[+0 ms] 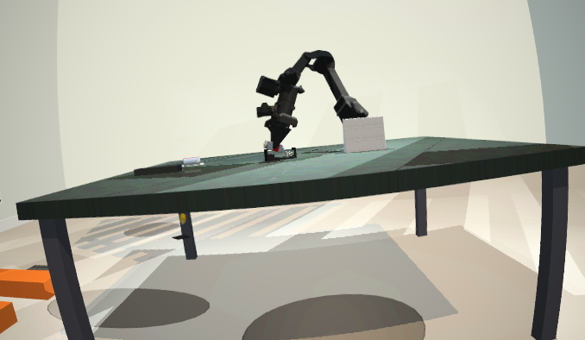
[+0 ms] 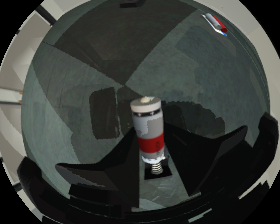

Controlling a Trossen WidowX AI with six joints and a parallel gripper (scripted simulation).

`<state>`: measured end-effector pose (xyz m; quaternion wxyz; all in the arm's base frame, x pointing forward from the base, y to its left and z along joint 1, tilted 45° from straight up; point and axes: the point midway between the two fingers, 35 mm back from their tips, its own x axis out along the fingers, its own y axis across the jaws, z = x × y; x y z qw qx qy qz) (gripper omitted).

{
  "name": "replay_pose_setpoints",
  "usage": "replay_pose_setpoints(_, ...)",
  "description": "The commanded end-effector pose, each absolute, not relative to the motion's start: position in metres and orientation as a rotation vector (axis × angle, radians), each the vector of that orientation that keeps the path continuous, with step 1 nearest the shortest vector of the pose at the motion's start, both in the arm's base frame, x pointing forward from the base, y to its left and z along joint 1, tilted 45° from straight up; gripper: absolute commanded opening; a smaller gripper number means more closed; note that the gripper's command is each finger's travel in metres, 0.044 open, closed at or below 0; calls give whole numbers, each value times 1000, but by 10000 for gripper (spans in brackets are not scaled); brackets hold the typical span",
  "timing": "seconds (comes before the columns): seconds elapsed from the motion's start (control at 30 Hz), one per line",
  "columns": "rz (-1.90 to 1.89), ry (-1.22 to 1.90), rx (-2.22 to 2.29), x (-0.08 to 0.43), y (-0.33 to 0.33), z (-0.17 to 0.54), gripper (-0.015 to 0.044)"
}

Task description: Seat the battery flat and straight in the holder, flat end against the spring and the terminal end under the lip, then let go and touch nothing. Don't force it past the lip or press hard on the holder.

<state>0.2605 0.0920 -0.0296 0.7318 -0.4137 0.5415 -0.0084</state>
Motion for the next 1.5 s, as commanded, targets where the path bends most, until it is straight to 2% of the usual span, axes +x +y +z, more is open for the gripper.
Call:
replay_pose_setpoints(0.0,-8,1173,-915,258,88,-31,87)
replay_pose_setpoints(1.47,47,1097,-907,253,78,-34,87)
